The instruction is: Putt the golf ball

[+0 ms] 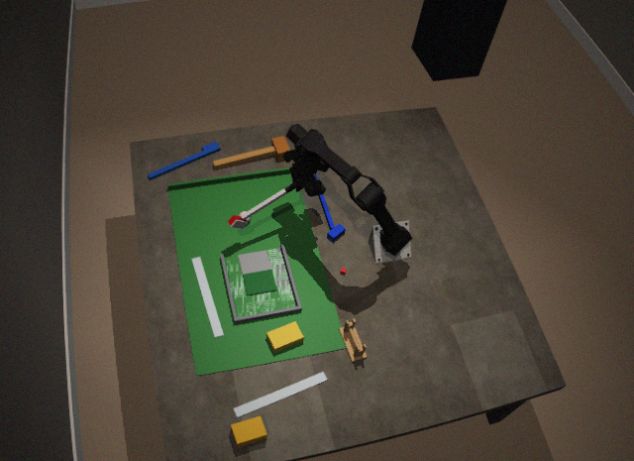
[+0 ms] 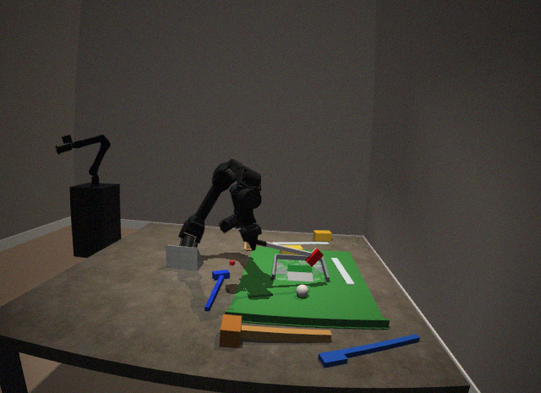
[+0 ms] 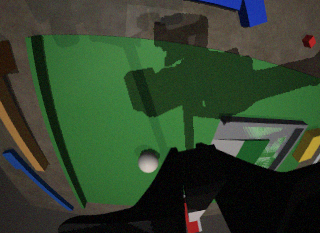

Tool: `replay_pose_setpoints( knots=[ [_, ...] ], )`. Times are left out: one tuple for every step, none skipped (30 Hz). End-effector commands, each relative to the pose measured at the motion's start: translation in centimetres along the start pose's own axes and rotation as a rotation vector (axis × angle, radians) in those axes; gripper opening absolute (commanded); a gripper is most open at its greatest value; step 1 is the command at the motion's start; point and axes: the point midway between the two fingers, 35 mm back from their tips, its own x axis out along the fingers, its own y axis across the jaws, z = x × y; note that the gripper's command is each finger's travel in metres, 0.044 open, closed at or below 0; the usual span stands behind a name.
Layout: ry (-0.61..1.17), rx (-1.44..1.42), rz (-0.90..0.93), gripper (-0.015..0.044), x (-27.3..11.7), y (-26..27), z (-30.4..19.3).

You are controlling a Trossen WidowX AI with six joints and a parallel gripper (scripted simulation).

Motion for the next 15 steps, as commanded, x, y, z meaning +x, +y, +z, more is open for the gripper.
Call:
replay_pose_setpoints(
  knots=[
    [-0.001, 0.113, 0.026, 0.0, -0.2, 2.9, 1.9],
    [-0.003, 0.136, 0.03, 0.0, -0.2, 3.5, 2.3],
    [-0.004, 0.159, 0.035, 0.0, -0.2, 4.0, 2.7],
    [-0.006, 0.181, 0.039, 0.0, -0.1, 4.6, 3.2],
    [-0.008, 0.204, 0.043, 0.0, -0.1, 5.1, 3.6],
    [-0.009, 0.227, 0.047, 0.0, -0.1, 5.6, 4.1],
    [-0.01, 0.246, 0.05, 0.0, 0.0, 6.0, 4.5],
    [-0.011, 0.257, 0.052, 0.0, 0.0, 6.3, 4.7],
    [-0.011, 0.261, 0.053, 0.0, 0.0, 6.4, 4.8],
    [-0.011, 0.261, 0.053, 0.0, 0.0, 6.4, 4.8],
    [-0.011, 0.261, 0.053, 0.0, 0.0, 6.4, 4.8],
    [-0.011, 0.261, 0.053, 0.0, 0.0, 6.4, 4.8],
    [-0.011, 0.261, 0.053, 0.0, 0.0, 6.4, 4.8],
    [-0.011, 0.261, 0.053, 0.0, 0.1, 6.4, 4.8],
    [-0.011, 0.261, 0.053, 0.0, 0.2, 6.4, 4.8]
  ],
)
